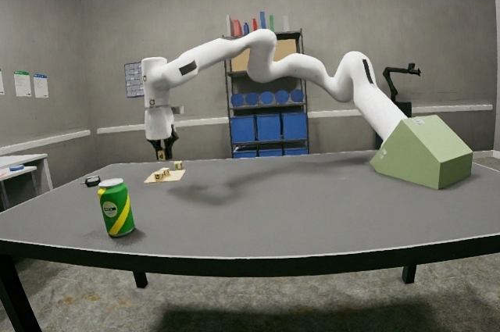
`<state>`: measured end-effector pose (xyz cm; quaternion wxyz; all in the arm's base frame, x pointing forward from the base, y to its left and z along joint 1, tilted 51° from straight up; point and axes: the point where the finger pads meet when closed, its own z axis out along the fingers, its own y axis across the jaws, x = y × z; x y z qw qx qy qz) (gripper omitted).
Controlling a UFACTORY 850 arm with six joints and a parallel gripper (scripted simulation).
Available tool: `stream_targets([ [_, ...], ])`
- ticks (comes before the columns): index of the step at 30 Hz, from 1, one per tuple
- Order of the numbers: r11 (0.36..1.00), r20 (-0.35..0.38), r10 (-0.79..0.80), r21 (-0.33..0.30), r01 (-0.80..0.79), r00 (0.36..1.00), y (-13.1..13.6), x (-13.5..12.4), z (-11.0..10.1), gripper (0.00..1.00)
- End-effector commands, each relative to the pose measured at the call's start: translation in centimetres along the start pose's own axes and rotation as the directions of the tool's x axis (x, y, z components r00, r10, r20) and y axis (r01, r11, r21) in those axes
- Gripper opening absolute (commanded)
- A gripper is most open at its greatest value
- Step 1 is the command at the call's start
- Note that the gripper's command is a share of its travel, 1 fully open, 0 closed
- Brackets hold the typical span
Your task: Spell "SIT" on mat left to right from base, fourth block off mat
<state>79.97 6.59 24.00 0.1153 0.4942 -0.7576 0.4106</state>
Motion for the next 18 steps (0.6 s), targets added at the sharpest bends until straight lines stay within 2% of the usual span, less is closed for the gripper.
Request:
stream_targets([
  [1,0.996,0.002,0.084,0.007,-0.084,0.996,-0.4,0.3,-0.1,0.28],
  [3,0.983,0.003,0.185,0.006,-0.185,0.983,-0.8,0.8,-0.1,0.28],
  [12,0.909,0.004,0.416,0.004,-0.416,0.909,-1.8,2.0,-0.2,0.28],
  [16,0.857,0.005,0.515,0.004,-0.515,0.857,-2.3,2.5,-0.2,0.28],
  [18,0.857,0.005,0.515,0.004,-0.515,0.857,-2.3,2.5,-0.2,0.28],
])
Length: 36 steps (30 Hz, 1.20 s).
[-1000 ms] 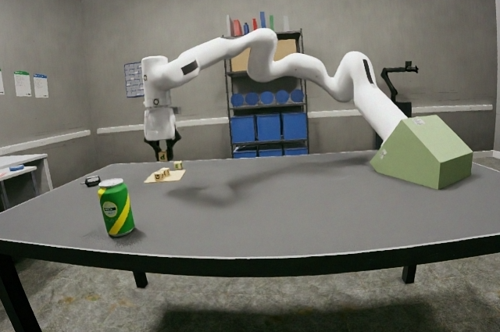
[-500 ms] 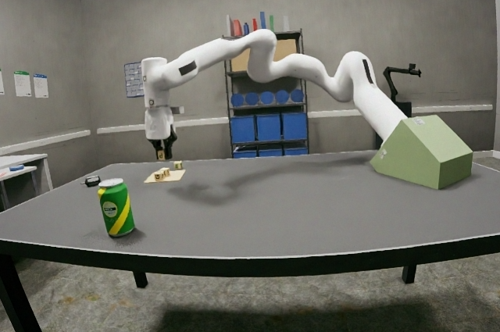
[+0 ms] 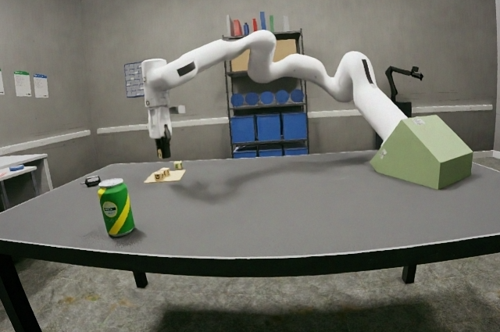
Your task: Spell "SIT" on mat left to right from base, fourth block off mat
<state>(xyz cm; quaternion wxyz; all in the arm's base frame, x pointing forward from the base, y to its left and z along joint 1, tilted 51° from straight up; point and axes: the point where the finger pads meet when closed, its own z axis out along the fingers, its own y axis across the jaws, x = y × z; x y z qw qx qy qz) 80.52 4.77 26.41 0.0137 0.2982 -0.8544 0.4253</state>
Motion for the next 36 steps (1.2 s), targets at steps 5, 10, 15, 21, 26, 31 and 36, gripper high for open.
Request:
stream_targets([
  [5,0.972,0.006,0.233,0.004,-0.234,0.972,-1.4,0.5,-0.2,0.28],
  [10,0.929,0.006,0.369,0.003,-0.369,0.929,-2.2,0.9,-0.2,0.28],
  [15,0.868,0.007,0.496,0.002,-0.496,0.868,-3.0,1.3,-0.2,0.28],
  [21,0.784,0.007,0.62,0.001,-0.62,0.784,-3.9,1.7,-0.2,0.28],
  [26,0.688,0.007,0.725,0.0,-0.725,0.688,-4.7,2.1,-0.3,0.28],
  [31,0.579,0.007,0.815,-0.001,-0.815,0.579,-5.5,2.5,-0.3,0.28],
  [36,0.468,0.007,0.884,-0.002,-0.884,0.468,-6.3,2.9,-0.3,0.28],
])
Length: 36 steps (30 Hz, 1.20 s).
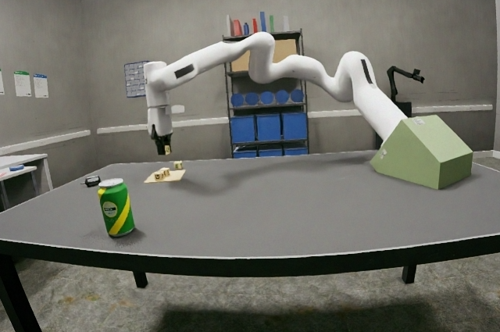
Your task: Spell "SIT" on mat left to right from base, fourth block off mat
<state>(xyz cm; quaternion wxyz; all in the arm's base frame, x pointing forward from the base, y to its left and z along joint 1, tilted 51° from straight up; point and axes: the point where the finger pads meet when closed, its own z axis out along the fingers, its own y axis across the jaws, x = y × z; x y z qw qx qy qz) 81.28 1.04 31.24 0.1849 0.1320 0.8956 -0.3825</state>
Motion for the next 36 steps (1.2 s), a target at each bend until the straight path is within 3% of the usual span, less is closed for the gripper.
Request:
stream_targets([
  [1,0.99,0.008,0.14,-0.001,-0.14,0.99,-0.8,-0.5,-0.1,0.28],
  [15,0.888,0.007,0.46,-0.003,-0.46,0.888,-2.7,-1.4,-0.2,0.28],
  [16,0.848,0.007,0.531,-0.003,-0.531,0.847,-3.2,-1.7,-0.2,0.28],
  [30,0.59,0.007,0.808,-0.006,-0.808,0.59,-5.4,-2.7,-0.3,0.28],
  [32,0.59,0.007,0.808,-0.006,-0.808,0.59,-5.4,-2.7,-0.3,0.28],
  [34,0.504,0.006,0.864,-0.007,-0.863,0.504,-6.0,-3.0,-0.4,0.28],
  [36,0.465,0.006,0.885,-0.007,-0.885,0.465,-6.3,-3.1,-0.4,0.28],
])
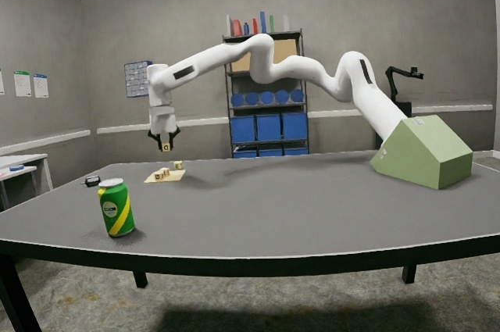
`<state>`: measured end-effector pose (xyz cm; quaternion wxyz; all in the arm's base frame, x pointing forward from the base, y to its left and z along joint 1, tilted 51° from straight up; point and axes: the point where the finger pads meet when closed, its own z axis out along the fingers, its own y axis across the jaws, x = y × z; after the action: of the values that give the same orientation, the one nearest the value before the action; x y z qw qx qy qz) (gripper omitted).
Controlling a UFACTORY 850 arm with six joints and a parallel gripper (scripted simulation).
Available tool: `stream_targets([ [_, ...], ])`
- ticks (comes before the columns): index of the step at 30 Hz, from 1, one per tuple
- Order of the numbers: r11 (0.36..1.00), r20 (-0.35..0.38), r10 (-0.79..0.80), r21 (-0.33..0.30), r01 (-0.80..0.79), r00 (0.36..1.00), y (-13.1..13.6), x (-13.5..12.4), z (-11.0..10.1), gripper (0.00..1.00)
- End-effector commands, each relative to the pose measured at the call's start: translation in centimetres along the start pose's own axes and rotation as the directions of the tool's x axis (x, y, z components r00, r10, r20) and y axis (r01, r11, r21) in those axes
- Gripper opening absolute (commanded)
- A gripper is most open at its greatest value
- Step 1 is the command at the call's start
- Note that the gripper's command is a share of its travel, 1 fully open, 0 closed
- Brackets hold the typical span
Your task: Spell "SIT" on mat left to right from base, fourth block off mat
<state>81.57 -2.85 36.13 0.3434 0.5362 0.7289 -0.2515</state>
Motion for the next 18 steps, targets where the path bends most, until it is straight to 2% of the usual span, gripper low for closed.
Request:
stream_targets([
  [1,0.99,0.005,0.14,-0.006,-0.14,0.99,-0.1,-0.9,-0.2,0.28],
  [11,0.912,0.004,0.409,-0.008,-0.409,0.912,-0.5,-2.7,-0.2,0.28],
  [18,0.879,0.003,0.477,-0.008,-0.477,0.879,-0.6,-3.2,-0.3,0.28],
])
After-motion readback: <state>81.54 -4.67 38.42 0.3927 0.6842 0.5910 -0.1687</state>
